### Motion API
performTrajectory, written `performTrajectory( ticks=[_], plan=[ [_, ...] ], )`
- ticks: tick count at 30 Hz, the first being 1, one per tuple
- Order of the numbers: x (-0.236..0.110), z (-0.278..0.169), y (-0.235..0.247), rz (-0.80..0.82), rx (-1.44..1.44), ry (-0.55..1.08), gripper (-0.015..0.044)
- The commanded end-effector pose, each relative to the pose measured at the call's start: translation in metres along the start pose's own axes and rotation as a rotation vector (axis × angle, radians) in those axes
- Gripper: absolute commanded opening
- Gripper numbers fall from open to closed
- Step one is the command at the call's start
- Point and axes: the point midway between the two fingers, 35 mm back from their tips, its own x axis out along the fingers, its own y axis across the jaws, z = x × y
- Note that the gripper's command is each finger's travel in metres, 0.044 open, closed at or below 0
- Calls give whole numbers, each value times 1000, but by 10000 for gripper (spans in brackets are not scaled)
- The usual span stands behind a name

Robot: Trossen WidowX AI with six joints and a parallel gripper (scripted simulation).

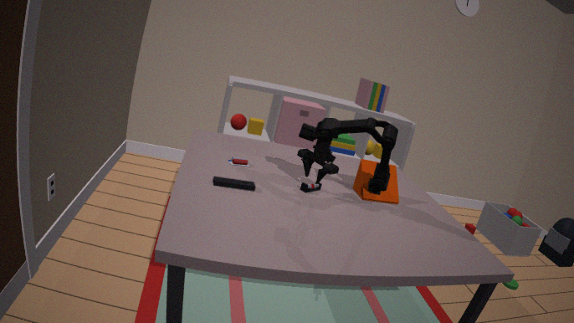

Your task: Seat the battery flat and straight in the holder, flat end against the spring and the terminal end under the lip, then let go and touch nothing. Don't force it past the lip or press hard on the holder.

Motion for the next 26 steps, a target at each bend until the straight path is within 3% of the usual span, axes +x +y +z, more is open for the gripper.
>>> performTrajectory(
  ticks=[1,4,26],
  plan=[
    [-29,-2,4,15,-13,1,379],
    [-47,0,4,15,-15,0,440],
    [-50,0,5,15,-15,0,440]
  ],
)
